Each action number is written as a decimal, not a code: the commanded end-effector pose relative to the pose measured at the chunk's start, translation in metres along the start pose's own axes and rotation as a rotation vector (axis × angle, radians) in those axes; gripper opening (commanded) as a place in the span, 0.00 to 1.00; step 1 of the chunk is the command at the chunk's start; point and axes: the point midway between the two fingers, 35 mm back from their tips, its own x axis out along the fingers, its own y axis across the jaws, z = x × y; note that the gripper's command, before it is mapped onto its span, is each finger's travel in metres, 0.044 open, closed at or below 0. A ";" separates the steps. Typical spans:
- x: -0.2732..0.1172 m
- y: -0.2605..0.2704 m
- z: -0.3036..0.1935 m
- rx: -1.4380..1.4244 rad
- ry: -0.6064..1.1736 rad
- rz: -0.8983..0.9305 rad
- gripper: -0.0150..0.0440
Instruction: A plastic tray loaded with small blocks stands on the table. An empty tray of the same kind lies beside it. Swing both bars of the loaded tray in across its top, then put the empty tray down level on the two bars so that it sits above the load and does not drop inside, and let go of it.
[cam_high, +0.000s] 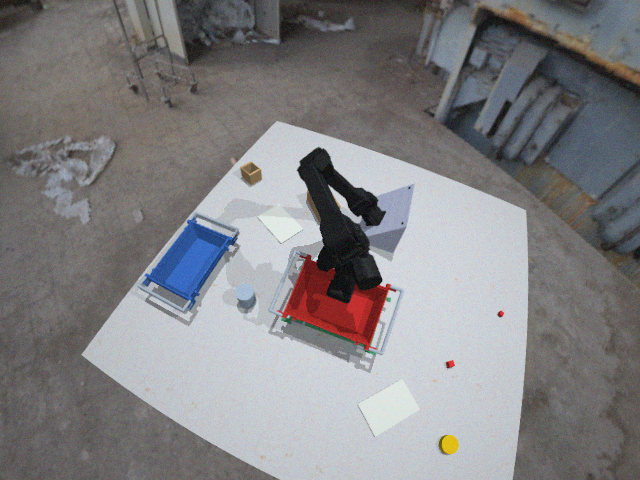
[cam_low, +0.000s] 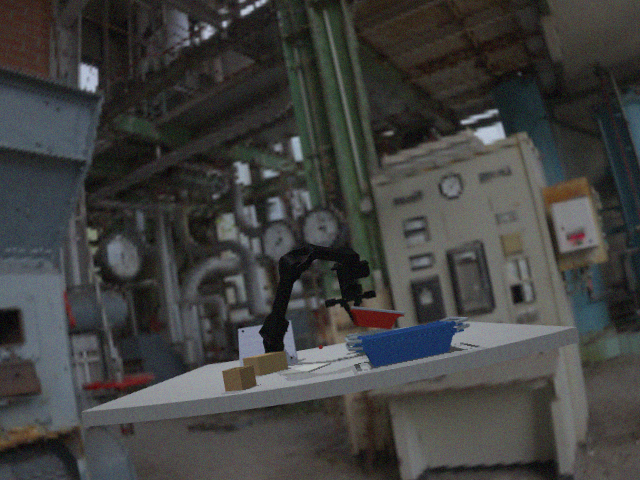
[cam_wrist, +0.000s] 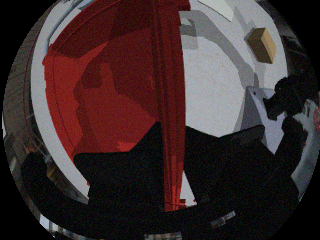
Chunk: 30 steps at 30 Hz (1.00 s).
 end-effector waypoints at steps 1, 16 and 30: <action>0.005 -0.004 0.000 -0.006 0.004 -0.026 0.25; 0.003 -0.002 -0.001 -0.002 0.001 -0.007 0.25; 0.012 -0.007 -0.002 -0.006 0.004 -0.026 0.25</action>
